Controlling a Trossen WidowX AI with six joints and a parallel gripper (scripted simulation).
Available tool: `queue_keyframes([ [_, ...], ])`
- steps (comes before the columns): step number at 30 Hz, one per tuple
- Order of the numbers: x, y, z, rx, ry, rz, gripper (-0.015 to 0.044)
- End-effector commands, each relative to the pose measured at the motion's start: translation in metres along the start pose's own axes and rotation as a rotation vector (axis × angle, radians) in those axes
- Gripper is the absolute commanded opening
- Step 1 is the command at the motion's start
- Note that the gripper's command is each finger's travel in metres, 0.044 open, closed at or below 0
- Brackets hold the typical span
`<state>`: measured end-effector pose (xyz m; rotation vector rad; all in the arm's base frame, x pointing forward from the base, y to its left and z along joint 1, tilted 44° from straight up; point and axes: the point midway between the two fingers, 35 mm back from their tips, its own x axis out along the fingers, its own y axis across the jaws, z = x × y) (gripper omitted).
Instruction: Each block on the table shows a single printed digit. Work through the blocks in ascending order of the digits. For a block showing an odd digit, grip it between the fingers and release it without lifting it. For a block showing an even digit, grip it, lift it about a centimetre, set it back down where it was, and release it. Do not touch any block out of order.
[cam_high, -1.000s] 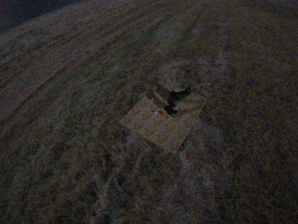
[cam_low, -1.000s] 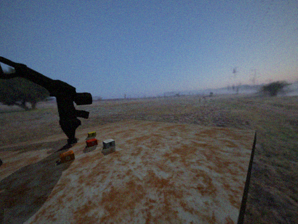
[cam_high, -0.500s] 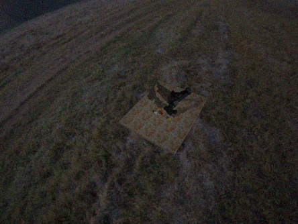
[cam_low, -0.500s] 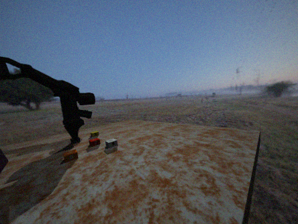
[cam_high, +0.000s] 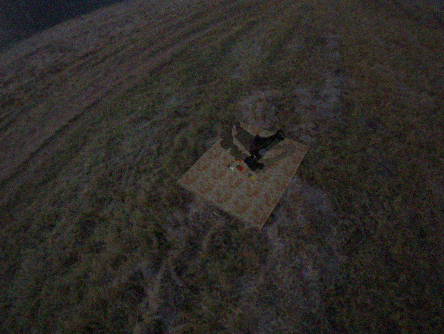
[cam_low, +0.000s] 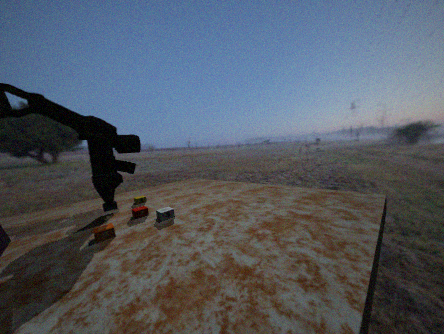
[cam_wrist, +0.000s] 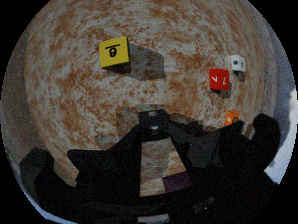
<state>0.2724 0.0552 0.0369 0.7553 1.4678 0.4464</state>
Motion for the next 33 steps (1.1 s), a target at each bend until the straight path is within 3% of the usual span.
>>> queue_keyframes([
  [1, -0.003, 0.002, 0.001, -0.01, -0.008, 0.002, 0.012],
  [33, 0.012, 0.002, 0.001, -0.01, -0.008, 0.003, 0.012],
])
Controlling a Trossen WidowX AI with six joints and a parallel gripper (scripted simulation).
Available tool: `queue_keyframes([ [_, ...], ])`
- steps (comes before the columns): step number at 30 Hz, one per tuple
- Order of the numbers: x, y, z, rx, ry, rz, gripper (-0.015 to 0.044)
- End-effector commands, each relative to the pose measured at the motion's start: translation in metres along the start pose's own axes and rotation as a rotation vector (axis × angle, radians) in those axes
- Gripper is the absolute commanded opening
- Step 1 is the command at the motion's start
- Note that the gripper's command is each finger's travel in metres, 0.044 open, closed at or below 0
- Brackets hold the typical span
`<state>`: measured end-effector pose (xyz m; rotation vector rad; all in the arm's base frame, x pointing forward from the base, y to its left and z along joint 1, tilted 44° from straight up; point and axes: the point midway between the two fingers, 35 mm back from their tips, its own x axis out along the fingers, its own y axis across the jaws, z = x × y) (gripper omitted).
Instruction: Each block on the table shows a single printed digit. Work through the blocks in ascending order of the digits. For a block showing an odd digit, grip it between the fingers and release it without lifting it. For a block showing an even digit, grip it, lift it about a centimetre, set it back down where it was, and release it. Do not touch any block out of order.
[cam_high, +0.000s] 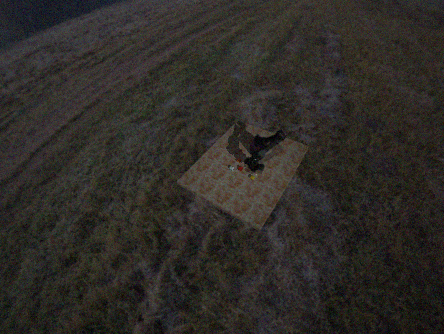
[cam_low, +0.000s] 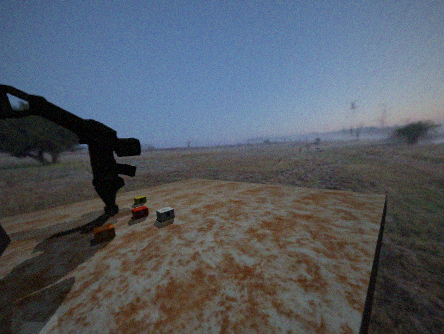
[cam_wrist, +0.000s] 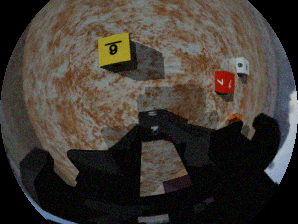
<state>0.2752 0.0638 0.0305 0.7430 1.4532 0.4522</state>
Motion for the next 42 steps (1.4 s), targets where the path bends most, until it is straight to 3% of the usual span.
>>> queue_keyframes([
  [1, 0.001, 0.0, 0.0, 0.007, 0.003, 0.004, 0.0146],
  [11, 0.001, 0.0, 0.0, 0.007, 0.003, 0.004, 0.04],
  [22, -0.035, -0.001, 0.0, 0.007, 0.002, 0.002, 0.04],
  [24, -0.046, -0.001, 0.002, 0.006, 0.0, -0.001, 0.0348],
  [29, -0.113, -0.001, 0.001, 0.007, 0.003, -0.001, 0.0216],
  [33, -0.116, -0.001, 0.0, 0.007, 0.003, -0.001, 0.012],
  [42, -0.116, -0.001, 0.002, 0.007, 0.003, -0.001, 0.012],
])
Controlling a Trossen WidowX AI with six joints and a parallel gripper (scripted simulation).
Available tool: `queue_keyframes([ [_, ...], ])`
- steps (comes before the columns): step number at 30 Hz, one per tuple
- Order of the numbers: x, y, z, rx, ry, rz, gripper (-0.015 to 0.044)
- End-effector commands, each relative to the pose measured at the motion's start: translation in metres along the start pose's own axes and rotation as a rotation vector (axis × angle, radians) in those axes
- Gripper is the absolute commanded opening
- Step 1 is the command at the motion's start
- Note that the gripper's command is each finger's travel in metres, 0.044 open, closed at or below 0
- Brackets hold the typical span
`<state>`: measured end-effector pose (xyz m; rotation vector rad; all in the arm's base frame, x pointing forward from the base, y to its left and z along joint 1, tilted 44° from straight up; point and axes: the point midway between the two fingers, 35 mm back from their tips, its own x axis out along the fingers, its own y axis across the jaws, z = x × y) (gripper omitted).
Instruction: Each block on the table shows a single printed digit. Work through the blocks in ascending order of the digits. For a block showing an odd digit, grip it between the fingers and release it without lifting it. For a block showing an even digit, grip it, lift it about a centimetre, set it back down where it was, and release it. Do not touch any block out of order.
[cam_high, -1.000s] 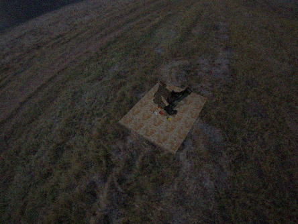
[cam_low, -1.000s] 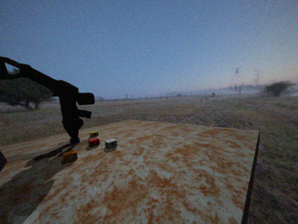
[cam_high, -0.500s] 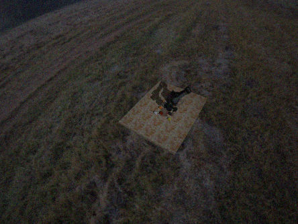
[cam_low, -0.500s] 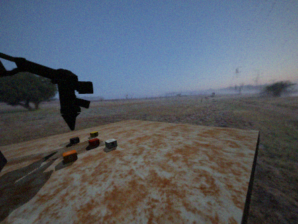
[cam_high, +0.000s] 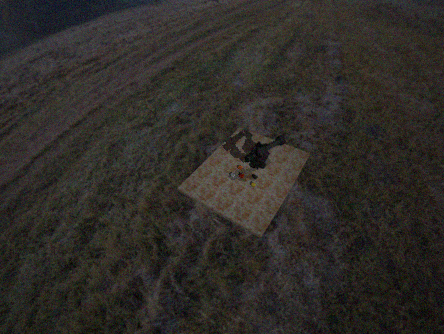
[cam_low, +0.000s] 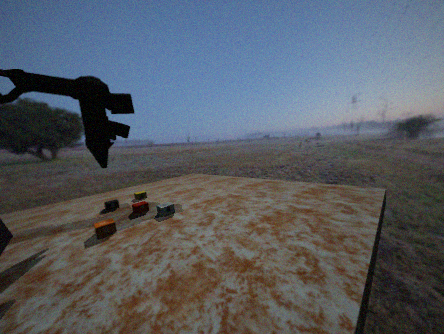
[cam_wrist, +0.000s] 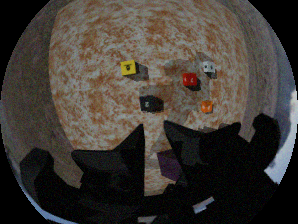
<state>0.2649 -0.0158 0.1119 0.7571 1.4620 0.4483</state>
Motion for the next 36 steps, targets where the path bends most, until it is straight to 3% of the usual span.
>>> queue_keyframes([
  [1, -0.003, 0.003, 0.006, -0.007, -0.003, -0.006, 0.012],
  [8, -0.003, 0.033, 0.072, -0.01, -0.006, -0.005, 0.012],
  [12, -0.003, 0.036, 0.078, -0.01, -0.006, -0.004, 0.012],
  [19, 0.075, 0.037, 0.078, -0.011, -0.007, -0.001, 0.0304],
  [23, 0.078, 0.037, 0.078, -0.011, -0.007, -0.001, 0.04],
  [36, 0.097, 0.037, 0.079, -0.011, -0.007, -0.001, 0.04],
])
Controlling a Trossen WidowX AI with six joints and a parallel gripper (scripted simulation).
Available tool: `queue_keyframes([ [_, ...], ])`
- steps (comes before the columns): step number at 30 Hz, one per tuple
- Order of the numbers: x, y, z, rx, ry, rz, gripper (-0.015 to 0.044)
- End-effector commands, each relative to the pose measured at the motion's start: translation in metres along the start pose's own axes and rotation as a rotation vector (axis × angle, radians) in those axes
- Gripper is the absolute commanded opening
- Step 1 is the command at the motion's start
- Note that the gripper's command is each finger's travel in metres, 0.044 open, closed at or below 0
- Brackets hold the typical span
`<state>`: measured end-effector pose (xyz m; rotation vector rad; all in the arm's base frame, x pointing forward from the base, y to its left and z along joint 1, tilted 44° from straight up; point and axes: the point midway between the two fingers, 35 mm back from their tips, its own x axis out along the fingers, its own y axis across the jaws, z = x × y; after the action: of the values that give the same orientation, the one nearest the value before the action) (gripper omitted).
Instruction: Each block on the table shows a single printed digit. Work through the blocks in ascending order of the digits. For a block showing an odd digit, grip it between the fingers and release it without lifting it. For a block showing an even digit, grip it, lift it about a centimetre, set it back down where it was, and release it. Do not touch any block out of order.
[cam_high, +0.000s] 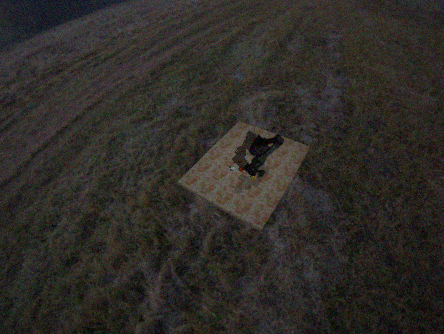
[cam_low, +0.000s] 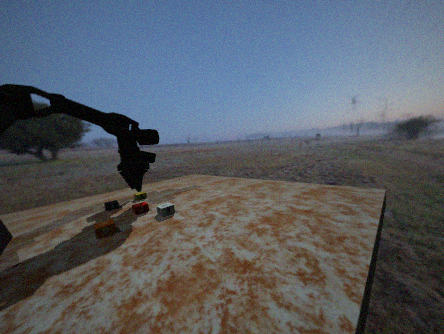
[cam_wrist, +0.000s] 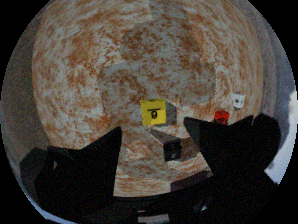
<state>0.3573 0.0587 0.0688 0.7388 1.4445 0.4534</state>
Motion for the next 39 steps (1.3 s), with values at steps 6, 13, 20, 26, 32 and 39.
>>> queue_keyframes([
  [6, 0.016, -0.001, -0.001, 0.01, 0.007, 0.005, 0.04],
  [13, 0.024, -0.001, -0.002, 0.01, 0.007, 0.005, 0.0374],
  [20, 0.024, -0.001, -0.002, 0.01, 0.007, 0.005, 0.019],
  [26, 0.024, -0.001, -0.002, 0.01, 0.007, 0.005, 0.012],
  [32, 0.024, -0.001, -0.002, 0.01, 0.007, 0.005, 0.012],
  [39, 0.024, -0.001, -0.002, 0.01, 0.007, 0.005, 0.012],
])
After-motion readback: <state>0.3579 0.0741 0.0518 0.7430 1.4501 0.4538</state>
